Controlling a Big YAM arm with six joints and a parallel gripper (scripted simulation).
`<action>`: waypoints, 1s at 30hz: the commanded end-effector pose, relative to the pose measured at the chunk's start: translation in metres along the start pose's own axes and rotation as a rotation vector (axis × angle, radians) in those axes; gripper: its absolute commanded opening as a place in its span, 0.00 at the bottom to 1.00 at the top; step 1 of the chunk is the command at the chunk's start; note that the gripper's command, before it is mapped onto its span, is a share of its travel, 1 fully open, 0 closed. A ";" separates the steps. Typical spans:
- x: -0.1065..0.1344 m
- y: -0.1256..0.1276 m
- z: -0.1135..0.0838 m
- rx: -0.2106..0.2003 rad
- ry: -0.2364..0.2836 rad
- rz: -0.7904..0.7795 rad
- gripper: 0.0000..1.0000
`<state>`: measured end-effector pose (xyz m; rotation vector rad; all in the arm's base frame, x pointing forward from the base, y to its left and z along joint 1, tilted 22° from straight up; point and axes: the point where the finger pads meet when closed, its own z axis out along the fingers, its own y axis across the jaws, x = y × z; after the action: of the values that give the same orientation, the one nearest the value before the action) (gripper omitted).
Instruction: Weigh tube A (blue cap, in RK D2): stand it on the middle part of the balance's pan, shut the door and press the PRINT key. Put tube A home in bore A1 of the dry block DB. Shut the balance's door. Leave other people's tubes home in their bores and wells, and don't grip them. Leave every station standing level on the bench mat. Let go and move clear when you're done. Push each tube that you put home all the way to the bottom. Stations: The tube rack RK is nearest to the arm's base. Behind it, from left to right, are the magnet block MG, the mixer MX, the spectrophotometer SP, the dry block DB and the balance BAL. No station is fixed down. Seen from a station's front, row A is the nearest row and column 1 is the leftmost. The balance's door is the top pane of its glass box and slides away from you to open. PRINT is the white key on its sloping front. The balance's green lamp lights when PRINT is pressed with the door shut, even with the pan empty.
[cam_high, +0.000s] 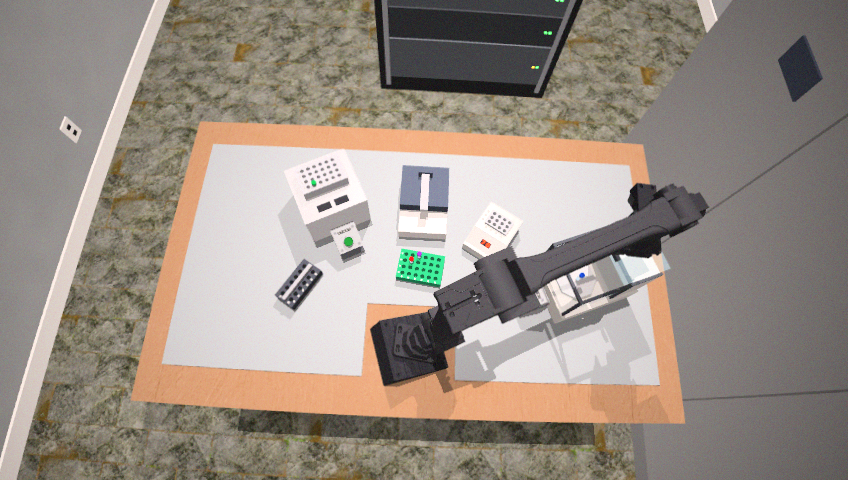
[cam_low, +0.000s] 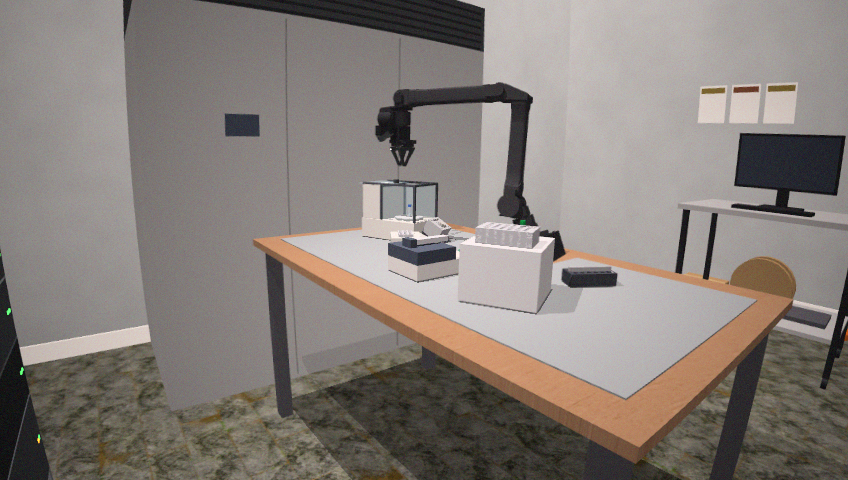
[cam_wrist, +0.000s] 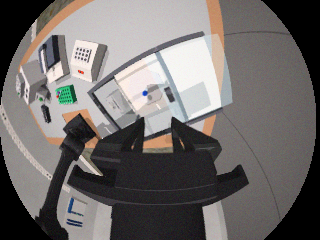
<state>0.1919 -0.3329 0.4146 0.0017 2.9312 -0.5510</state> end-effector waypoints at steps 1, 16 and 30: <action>0.000 0.008 -0.007 0.021 -0.014 0.148 0.36; -0.002 0.006 -0.004 0.009 -0.007 0.539 0.36; 0.016 0.036 -0.003 0.010 -0.015 1.002 0.36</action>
<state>0.1784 -0.3093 0.3972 1.1647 2.5714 -0.3828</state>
